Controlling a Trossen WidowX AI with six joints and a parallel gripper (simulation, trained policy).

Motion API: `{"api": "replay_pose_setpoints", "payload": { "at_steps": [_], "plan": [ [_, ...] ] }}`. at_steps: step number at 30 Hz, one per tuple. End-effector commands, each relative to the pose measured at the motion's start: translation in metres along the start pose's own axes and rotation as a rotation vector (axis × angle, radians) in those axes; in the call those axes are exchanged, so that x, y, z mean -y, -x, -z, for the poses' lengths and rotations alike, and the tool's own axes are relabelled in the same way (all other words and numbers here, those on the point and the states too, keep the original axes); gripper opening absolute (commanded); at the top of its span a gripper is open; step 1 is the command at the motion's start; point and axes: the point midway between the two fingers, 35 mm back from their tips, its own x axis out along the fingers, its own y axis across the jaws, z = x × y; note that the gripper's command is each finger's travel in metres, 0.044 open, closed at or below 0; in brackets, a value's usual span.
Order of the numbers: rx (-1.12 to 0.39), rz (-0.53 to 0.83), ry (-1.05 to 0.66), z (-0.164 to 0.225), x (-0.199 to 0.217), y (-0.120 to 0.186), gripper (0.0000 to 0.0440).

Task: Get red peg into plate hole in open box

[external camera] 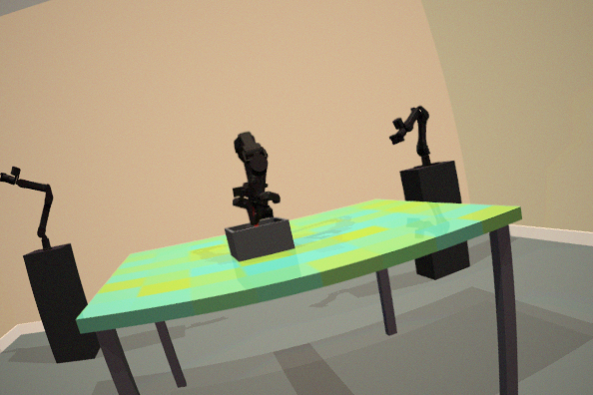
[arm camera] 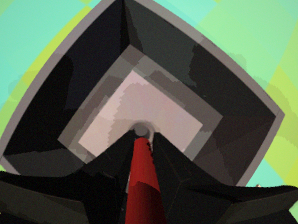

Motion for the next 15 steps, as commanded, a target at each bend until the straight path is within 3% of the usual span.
{"api": "replay_pose_setpoints", "payload": {
  "at_steps": [1, 6, 12, 15],
  "plan": [
    [-0.017, -0.007, 0.033, -0.003, -0.001, -0.010, 0.0000],
    [-0.057, -0.010, 0.085, 0.001, -0.001, -0.025, 0.0013],
    [-0.109, -0.009, 0.121, 0.005, 0.000, -0.040, 0.0146],
    [-0.114, -0.017, 0.137, -0.002, -0.003, -0.042, 0.0174]
  ]
}}
